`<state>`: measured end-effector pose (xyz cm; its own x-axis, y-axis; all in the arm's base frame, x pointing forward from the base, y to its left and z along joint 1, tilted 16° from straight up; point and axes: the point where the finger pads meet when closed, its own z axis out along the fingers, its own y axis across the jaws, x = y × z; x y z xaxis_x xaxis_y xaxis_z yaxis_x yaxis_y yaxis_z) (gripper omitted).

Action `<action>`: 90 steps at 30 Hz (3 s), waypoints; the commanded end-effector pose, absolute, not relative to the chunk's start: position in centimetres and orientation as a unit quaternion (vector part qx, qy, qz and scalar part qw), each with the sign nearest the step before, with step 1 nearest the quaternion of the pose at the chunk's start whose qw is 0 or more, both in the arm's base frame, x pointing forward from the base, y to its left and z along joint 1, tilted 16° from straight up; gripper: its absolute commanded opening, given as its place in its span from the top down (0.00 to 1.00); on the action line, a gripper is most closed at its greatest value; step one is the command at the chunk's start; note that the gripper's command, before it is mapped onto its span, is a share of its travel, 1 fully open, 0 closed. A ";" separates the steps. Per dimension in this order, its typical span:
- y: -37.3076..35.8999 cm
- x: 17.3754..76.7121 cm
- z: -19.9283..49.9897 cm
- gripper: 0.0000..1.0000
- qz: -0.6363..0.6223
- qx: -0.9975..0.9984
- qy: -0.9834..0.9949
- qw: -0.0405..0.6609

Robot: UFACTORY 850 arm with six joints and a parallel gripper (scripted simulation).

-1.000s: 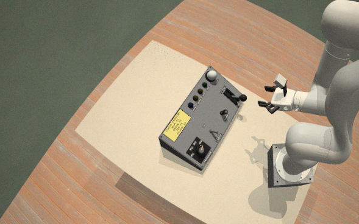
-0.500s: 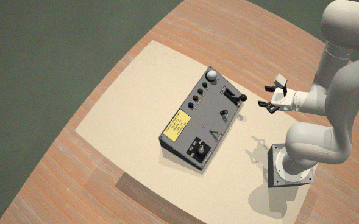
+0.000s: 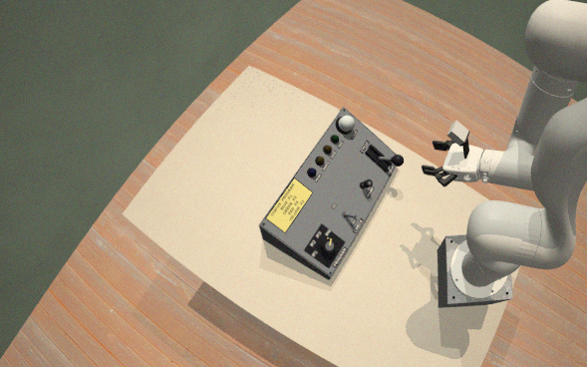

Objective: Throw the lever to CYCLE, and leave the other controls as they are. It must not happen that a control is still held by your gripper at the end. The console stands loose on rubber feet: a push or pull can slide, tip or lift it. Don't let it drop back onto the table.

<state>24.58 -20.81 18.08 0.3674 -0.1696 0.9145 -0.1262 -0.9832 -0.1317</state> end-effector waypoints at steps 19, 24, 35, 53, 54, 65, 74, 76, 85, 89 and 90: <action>-20.9 24.6 18.1 0.00 -0.555 -0.826 0.089 0.019; -21.0 24.7 17.8 0.00 -0.550 -0.830 0.088 0.022; -24.2 28.1 12.6 0.00 -0.429 -0.899 0.075 0.050; -27.0 33.3 9.5 0.00 -0.313 -0.945 0.083 0.040; -27.0 33.3 9.5 0.00 -0.313 -0.945 0.083 0.040; -27.0 33.3 9.5 0.24 -0.313 -0.945 0.083 0.040; -27.0 33.3 9.5 0.24 -0.313 -0.945 0.083 0.040; -27.0 33.3 9.5 0.24 -0.313 -0.945 0.083 0.040; -27.0 33.3 9.5 0.24 -0.313 -0.945 0.083 0.040; -27.0 33.3 9.5 0.24 -0.313 -0.945 0.083 0.040; -27.0 33.3 9.5 0.24 -0.313 -0.945 0.083 0.040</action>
